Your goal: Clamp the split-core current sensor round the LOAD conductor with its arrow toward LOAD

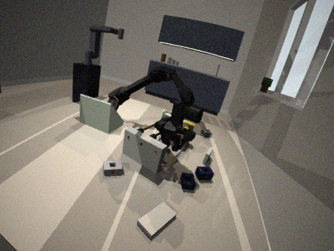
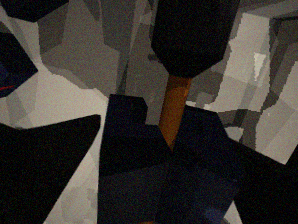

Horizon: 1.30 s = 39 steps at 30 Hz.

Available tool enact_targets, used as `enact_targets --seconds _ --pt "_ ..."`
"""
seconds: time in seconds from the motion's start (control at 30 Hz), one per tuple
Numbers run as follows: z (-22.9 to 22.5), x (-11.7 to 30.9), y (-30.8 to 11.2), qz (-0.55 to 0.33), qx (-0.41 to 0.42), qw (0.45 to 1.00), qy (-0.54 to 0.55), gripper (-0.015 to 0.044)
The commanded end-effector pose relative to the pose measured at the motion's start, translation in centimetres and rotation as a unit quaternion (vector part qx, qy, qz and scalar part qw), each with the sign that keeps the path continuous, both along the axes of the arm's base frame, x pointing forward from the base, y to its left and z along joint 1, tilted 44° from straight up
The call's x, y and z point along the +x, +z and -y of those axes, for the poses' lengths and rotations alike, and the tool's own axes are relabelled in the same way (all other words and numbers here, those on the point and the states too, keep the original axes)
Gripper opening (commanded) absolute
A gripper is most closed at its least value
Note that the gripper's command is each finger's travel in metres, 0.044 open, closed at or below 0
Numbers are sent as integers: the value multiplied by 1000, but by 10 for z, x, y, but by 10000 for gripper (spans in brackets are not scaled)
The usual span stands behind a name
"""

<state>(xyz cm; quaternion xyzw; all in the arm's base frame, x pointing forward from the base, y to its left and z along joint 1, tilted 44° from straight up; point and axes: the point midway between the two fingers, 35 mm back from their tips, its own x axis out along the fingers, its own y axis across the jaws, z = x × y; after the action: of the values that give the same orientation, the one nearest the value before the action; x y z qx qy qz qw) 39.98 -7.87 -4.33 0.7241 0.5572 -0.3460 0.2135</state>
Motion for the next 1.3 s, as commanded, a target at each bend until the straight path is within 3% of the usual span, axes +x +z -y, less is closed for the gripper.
enact_targets --seconds 0.0,0.77,1.13,1.27 --pt "-3 0 -4 -1 2 1000 -4 440" --pt "-1 0 -1 0 0 1000 0 287" --pt "-1 0 -1 0 0 1000 0 0" --pt "-1 0 -1 0 0 1000 0 0"
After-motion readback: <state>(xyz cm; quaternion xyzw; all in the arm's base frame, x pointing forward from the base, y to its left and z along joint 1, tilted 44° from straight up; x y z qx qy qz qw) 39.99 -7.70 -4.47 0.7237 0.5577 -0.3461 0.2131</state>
